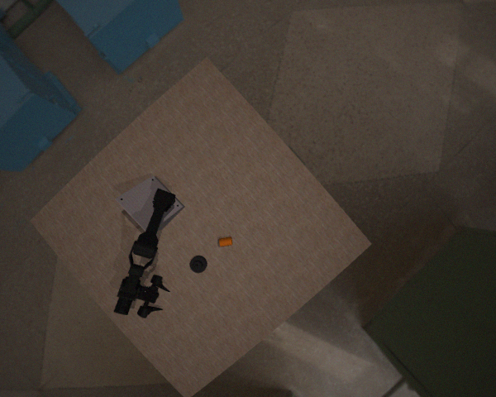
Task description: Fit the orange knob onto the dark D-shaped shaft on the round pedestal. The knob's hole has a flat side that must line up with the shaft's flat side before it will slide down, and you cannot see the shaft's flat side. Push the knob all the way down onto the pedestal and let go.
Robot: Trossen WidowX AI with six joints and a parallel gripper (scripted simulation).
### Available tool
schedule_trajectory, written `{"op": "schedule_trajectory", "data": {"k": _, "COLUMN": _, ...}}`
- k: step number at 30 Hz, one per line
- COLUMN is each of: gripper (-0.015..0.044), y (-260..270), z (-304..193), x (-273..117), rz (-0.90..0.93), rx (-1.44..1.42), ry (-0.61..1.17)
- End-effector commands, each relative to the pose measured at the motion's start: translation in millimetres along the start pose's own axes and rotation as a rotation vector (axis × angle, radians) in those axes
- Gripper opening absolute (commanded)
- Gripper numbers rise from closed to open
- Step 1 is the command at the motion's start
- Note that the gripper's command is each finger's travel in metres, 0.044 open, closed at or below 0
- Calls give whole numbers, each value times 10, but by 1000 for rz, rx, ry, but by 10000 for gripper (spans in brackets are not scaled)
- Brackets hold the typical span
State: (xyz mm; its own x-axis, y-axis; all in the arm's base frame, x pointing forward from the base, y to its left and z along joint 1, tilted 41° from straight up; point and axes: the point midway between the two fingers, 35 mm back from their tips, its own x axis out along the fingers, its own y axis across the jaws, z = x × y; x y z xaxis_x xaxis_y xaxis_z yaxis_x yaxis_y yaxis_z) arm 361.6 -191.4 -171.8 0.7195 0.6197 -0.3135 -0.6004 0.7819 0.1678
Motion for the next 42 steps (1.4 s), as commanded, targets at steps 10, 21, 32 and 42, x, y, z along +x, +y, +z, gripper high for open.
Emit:
{"op": "schedule_trajectory", "data": {"k": 10, "gripper": 440, "y": 386, "z": 537, "x": 611, "rz": 122, "rx": 562, "ry": 288}}
{"op": "schedule_trajectory", "data": {"k": 21, "gripper": 440, "y": 995, "z": 1207, "x": 1091, "rz": -23, "rx": 1245, "ry": 655}}
{"op": "schedule_trajectory", "data": {"k": 32, "gripper": 440, "y": 1585, "z": 1650, "x": 1270, "rz": -308, "rx": 1649, "ry": 873}}
{"op": "schedule_trajectory", "data": {"k": 42, "gripper": 440, "y": 2196, "z": 2016, "x": 1278, "rz": -701, "rx": 1952, "ry": 976}}
